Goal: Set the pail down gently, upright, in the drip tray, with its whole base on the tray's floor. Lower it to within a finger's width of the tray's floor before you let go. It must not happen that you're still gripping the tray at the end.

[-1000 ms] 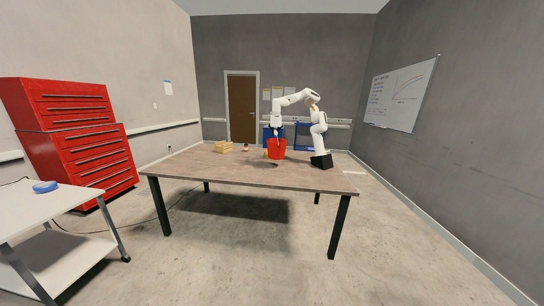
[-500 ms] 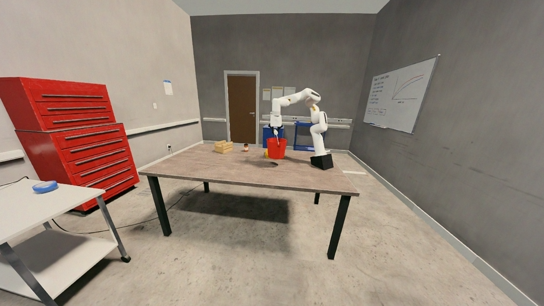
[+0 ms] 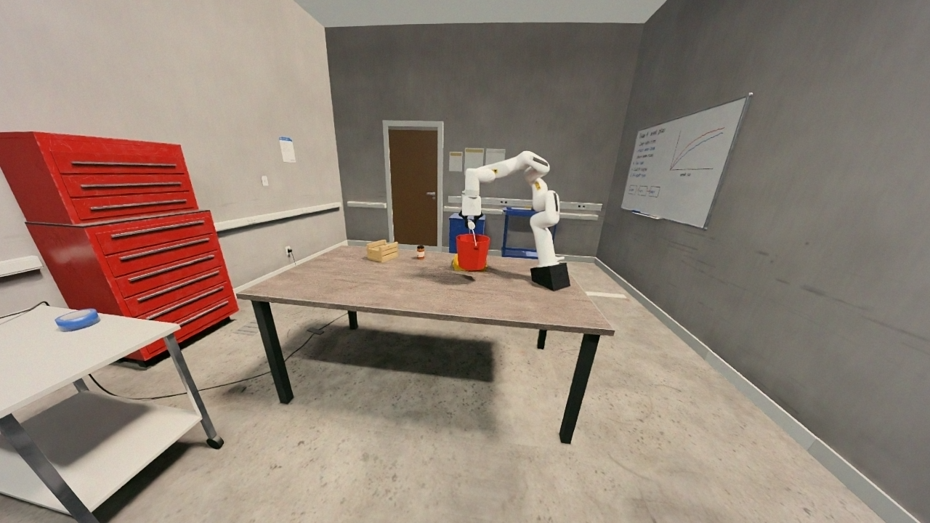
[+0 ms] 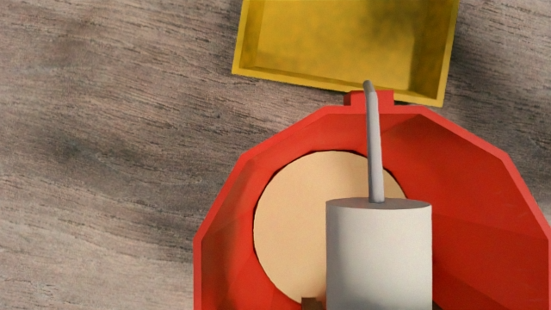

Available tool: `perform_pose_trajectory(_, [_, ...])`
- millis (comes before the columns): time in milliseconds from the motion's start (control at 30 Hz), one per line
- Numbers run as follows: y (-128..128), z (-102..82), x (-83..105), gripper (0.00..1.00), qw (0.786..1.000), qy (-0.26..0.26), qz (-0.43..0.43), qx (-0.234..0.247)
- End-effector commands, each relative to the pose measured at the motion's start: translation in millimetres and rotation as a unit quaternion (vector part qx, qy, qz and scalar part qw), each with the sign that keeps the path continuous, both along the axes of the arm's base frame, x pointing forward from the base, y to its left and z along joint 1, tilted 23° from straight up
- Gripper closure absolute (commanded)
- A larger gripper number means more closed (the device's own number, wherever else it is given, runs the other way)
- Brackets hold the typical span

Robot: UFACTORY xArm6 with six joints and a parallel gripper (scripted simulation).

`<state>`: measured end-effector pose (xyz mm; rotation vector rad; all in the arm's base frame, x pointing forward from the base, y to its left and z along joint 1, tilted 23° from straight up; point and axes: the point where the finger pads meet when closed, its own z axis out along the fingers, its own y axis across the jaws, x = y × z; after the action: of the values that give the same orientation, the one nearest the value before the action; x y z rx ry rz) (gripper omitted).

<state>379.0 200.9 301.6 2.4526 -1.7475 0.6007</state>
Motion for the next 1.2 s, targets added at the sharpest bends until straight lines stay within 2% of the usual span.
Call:
perform_pose_trajectory(0, [-8, 4.8, 1.9, 1.00, 1.000, -0.002, 0.001, 0.002])
perform_pose_trajectory(1167, [-91, 34.1, 16.1, 1.00, 1.000, -0.002, 0.001, 0.001])
